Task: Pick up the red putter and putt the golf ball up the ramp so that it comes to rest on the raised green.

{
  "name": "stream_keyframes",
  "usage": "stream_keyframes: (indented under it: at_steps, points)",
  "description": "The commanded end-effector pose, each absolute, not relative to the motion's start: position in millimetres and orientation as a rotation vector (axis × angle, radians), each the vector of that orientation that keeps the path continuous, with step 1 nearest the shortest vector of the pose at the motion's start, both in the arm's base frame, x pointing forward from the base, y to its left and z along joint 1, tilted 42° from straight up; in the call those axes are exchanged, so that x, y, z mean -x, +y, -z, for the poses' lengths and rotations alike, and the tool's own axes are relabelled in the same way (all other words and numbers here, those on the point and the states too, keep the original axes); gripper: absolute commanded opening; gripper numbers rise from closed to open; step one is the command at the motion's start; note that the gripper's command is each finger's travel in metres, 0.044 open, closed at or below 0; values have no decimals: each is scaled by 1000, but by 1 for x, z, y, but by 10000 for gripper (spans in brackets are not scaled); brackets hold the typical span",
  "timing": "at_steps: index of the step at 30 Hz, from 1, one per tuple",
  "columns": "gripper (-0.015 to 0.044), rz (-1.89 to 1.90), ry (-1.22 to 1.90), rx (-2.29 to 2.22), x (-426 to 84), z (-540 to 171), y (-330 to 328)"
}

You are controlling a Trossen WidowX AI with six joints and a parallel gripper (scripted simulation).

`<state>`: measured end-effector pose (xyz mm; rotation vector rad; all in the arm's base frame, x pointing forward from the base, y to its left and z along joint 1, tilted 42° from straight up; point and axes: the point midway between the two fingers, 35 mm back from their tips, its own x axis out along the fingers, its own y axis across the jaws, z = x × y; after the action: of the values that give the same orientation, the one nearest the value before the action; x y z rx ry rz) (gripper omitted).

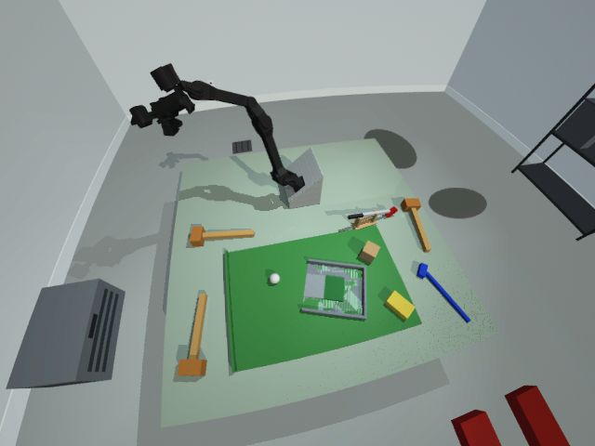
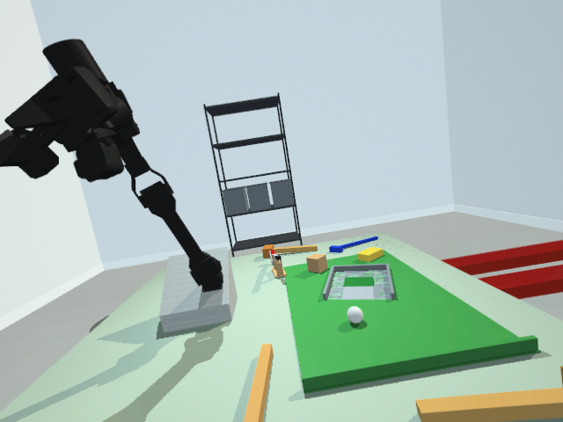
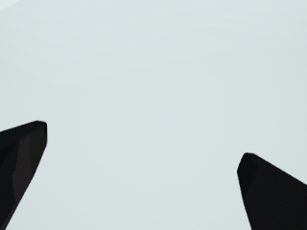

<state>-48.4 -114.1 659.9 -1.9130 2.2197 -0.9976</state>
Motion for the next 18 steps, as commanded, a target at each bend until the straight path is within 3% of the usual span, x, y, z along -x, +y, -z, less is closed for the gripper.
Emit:
stream_keyframes:
  at_steps: [1,11,18]
  points:
    - [426,998,2211,1915,47,-659,-115]
    - [440,798,1814,2005,-50,-619,-197]
    - [440,595,1519,2031,-151,-571,-230]
